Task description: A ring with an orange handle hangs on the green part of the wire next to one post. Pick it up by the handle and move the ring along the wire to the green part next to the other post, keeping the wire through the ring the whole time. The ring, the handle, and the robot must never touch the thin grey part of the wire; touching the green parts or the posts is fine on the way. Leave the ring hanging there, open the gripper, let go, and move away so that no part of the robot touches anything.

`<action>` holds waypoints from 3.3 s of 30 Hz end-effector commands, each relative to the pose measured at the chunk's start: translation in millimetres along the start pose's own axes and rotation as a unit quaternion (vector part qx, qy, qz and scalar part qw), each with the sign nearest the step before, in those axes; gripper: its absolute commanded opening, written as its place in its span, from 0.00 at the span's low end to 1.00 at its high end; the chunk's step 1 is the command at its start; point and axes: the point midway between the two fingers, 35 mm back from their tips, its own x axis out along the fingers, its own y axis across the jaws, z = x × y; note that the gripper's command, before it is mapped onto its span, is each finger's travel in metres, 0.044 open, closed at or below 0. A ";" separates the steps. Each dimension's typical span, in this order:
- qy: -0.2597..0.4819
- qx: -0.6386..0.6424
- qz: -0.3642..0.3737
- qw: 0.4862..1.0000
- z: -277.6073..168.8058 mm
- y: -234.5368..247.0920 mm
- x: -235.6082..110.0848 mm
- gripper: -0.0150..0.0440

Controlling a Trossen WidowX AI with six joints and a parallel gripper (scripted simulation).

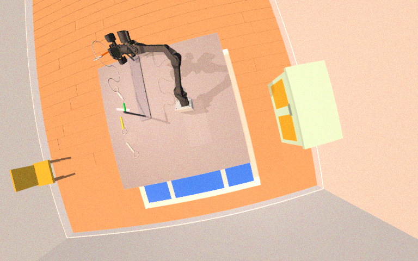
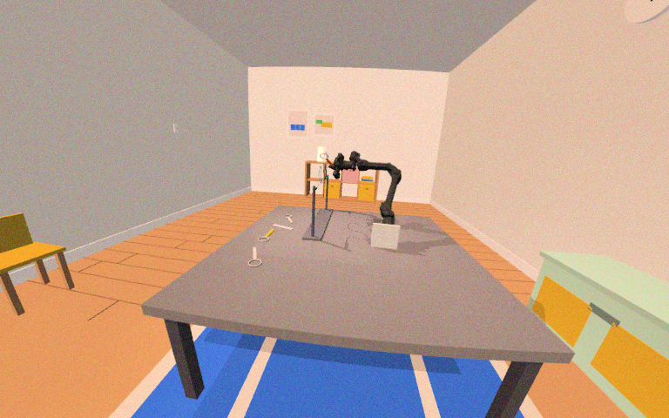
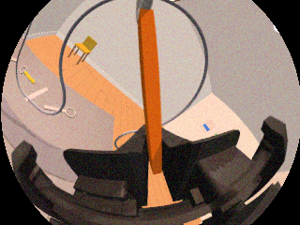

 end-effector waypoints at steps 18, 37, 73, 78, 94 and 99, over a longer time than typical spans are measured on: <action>-0.018 -0.123 -0.054 0.991 1.9 -7.2 0.9 0.00; 0.011 -0.228 -0.111 0.967 4.4 -13.5 -9.8 0.00; -0.016 -0.414 -0.206 0.887 12.4 -24.2 -12.4 0.00; -0.019 -0.438 -0.219 0.872 13.7 -25.3 -12.9 0.00; -0.029 -0.505 -0.254 0.825 17.0 -27.7 -14.3 0.00; -0.030 -0.513 -0.258 0.818 16.7 -27.7 -14.2 0.00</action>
